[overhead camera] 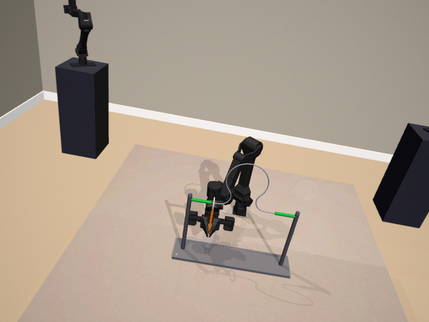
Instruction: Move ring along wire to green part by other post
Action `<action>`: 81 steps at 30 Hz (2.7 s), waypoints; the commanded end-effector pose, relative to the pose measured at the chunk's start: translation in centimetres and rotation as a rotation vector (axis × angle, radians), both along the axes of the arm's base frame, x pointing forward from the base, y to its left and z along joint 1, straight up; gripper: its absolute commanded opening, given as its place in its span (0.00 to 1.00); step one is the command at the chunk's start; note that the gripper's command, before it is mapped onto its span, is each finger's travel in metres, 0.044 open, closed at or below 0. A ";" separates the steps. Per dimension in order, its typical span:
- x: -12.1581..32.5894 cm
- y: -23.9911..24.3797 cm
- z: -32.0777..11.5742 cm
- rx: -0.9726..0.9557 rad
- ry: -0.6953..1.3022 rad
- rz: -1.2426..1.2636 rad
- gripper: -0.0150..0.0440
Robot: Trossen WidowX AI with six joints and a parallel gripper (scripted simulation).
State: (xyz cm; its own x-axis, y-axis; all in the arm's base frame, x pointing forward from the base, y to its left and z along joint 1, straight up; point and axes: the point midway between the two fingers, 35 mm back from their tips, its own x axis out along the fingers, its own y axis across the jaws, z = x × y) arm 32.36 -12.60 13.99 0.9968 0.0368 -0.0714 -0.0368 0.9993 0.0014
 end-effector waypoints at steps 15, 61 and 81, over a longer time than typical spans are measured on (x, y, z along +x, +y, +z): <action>-0.1 3.3 0.2 0.121 -0.003 -0.001 0.00; -5.2 14.5 7.8 0.938 0.369 0.184 0.00; -7.1 16.2 14.3 1.343 0.482 0.361 0.00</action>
